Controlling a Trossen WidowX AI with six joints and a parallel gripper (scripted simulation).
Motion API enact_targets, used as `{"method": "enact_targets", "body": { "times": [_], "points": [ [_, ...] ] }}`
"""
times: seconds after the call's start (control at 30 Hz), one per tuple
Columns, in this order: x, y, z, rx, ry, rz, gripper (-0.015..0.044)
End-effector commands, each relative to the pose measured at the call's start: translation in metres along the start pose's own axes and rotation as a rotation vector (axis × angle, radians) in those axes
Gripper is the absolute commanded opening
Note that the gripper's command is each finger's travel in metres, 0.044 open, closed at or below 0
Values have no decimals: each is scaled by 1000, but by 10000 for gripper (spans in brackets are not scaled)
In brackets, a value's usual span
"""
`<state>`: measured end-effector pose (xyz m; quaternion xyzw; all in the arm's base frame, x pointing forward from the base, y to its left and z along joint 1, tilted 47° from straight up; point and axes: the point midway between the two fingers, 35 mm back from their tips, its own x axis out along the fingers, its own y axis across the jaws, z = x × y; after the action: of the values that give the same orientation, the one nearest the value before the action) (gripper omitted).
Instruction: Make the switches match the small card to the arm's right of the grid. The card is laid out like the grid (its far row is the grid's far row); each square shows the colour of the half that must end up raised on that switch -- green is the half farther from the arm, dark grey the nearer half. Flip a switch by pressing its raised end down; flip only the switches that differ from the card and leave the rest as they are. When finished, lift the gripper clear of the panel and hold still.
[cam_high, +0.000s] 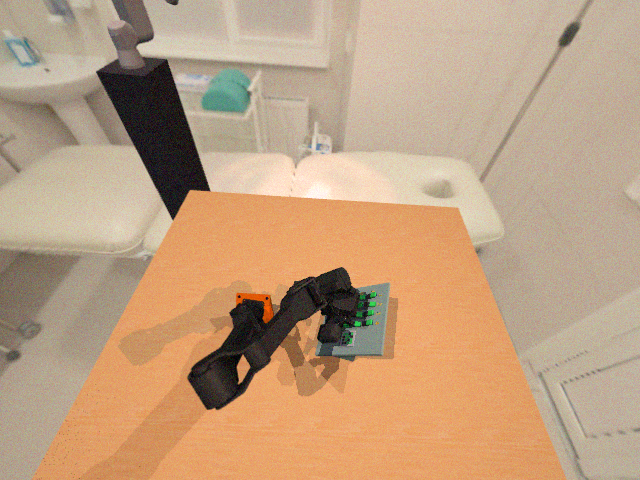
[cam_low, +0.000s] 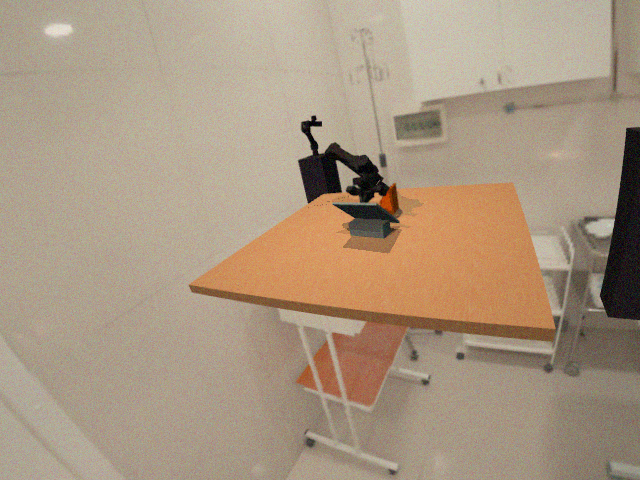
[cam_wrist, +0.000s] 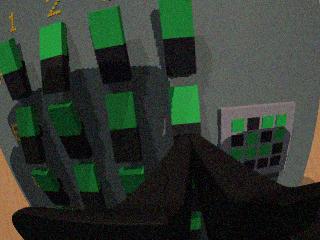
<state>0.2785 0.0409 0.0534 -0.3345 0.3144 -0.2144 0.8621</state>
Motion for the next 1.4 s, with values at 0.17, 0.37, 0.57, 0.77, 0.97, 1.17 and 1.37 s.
{"method": "enact_targets", "body": {
  "times": [0.17,0.37,0.57,0.77,0.97,1.17,1.37],
  "points": [
    [2,0,0,-3,1,3,0],
    [2,0,0,-3,1,3,0],
    [3,0,0,-3,1,3,0],
    [2,0,0,1,2,1,0],
    [-35,8,0,1,33,20,0],
    [-61,1,2,-3,30,6,0],
    [-61,1,2,-3,30,6,0]
  ]
}}
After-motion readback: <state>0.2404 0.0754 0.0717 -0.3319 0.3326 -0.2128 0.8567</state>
